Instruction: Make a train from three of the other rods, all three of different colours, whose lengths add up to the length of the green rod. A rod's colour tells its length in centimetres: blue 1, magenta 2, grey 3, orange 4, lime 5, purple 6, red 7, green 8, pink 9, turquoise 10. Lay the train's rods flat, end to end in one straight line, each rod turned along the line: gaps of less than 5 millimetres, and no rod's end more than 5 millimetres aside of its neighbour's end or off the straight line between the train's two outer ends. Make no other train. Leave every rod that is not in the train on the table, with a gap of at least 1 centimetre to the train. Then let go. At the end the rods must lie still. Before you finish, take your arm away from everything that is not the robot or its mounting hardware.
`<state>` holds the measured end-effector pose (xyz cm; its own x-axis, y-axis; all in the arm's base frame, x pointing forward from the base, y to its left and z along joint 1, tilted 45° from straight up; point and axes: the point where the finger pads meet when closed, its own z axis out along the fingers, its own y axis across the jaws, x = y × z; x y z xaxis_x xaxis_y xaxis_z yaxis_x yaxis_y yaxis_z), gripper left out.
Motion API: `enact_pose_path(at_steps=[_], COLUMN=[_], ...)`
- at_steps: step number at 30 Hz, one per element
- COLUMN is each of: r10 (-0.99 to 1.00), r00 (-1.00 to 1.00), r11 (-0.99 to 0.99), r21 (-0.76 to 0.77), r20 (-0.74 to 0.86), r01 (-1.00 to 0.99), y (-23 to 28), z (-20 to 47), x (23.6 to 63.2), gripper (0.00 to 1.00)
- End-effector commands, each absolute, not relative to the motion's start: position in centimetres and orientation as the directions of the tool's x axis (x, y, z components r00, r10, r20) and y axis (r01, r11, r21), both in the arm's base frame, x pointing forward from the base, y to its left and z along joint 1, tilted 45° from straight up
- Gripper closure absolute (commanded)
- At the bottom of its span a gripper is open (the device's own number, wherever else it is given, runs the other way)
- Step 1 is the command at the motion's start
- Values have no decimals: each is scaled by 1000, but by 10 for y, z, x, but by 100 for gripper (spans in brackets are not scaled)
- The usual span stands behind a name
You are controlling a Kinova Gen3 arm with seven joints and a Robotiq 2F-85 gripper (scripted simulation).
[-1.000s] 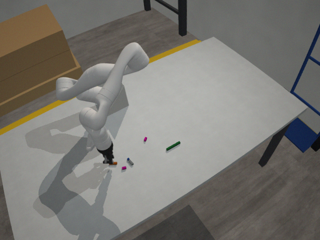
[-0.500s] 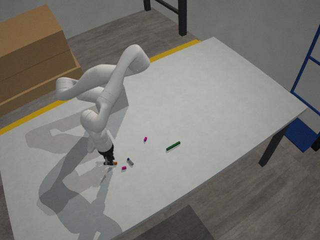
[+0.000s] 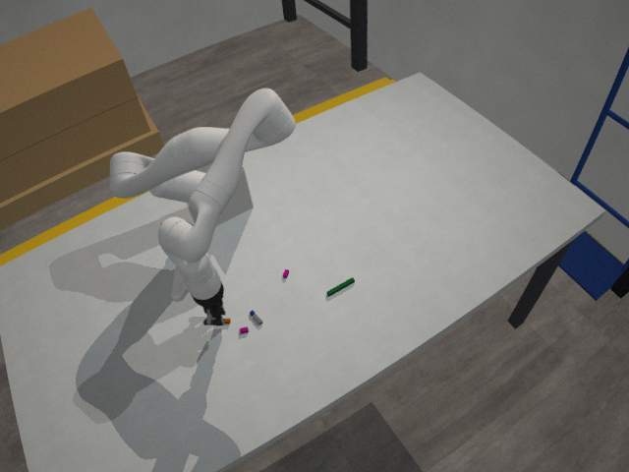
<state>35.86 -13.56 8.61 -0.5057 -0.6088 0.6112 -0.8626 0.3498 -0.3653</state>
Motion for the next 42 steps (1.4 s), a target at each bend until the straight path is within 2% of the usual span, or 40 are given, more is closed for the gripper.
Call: enact_pose_path(at_steps=[1,42], r10=[-610,-610], r00=[-506,-506], r11=[349,349], r21=[-366,-366], r20=[611,611], r01=[-863,-863], y=[-135,-138], z=[86,83], x=[359,359], gripper=[76,76])
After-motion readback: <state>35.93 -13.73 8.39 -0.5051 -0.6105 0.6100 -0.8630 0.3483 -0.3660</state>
